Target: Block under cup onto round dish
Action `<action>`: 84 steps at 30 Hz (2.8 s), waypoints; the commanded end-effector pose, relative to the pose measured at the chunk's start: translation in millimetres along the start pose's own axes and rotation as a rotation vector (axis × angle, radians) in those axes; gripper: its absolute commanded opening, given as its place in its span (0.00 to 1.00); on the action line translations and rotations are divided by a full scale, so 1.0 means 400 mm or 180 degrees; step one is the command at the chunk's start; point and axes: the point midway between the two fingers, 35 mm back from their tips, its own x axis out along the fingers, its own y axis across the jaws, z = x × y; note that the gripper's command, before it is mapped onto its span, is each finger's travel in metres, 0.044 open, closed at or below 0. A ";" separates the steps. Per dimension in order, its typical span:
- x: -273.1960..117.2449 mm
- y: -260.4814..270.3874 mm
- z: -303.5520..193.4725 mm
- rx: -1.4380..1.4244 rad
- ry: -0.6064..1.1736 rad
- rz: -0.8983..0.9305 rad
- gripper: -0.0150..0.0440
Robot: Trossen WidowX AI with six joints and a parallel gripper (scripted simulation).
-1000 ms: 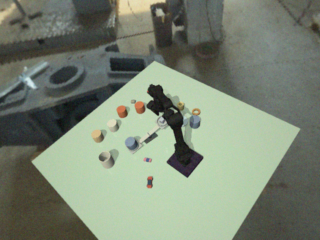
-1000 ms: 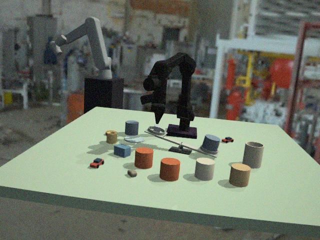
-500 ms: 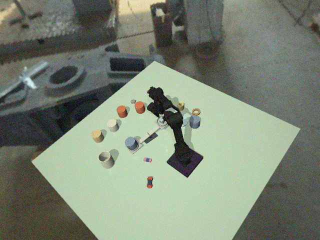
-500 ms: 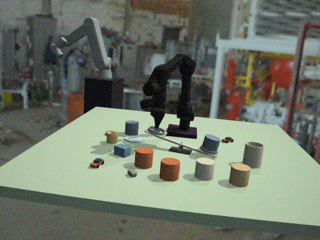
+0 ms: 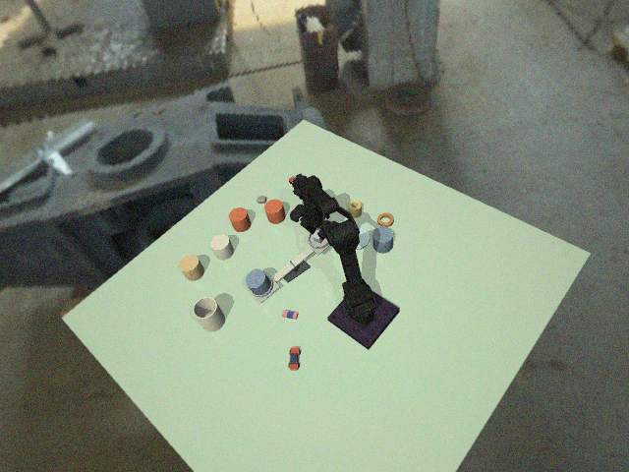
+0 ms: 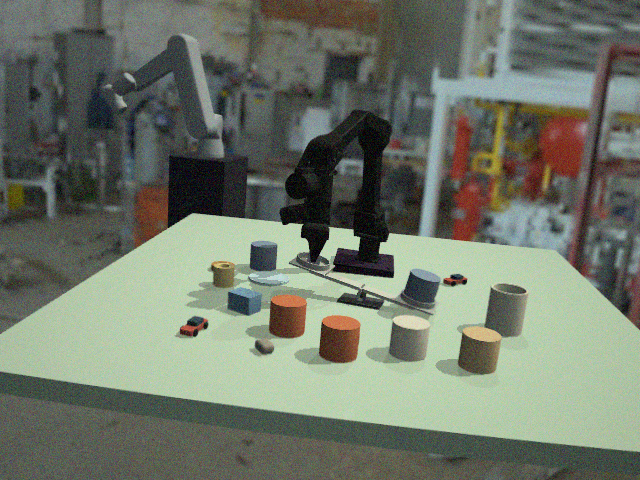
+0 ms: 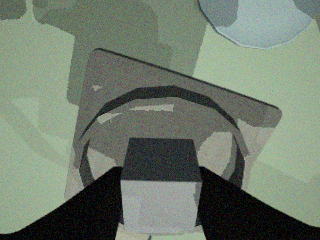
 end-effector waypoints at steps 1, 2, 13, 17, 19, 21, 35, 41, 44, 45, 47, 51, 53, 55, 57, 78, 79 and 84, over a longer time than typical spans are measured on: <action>0.005 -0.001 -0.004 0.0011 0.0024 -0.0006 0.47; 0.005 -0.001 -0.004 0.0011 0.0024 -0.0006 0.46; -0.065 0.007 0.002 0.0011 0.0024 -0.0006 0.25; -0.108 0.008 0.003 0.0011 0.0023 -0.0006 0.25; -0.130 0.008 0.003 0.0011 0.0023 -0.0006 0.25; -0.152 0.008 0.003 0.0011 0.0023 -0.0006 0.25; -0.201 -0.013 0.039 0.0011 0.0018 -0.0009 0.25; -0.147 -0.042 0.106 0.0011 0.0010 -0.0012 0.25; -0.120 -0.061 0.138 0.0010 0.0006 -0.0014 0.25; -0.111 -0.067 0.148 0.0010 0.0005 -0.0015 0.25; -0.093 -0.081 0.168 0.0010 0.0003 -0.0016 0.25; -0.057 -0.112 0.206 0.0010 0.0000 -0.0020 0.25; -0.039 -0.129 0.223 0.0010 -0.0002 -0.0022 0.25; -0.021 -0.147 0.240 0.0010 -0.0003 -0.0023 0.25; -0.003 -0.166 0.256 0.0010 -0.0005 -0.0025 0.25; 0.124 -0.191 0.275 0.0010 -0.0005 -0.0028 0.25; 0.125 -0.191 0.275 0.0010 -0.0005 -0.0028 0.25; 0.140 -0.191 0.275 0.0010 -0.0005 -0.0028 0.25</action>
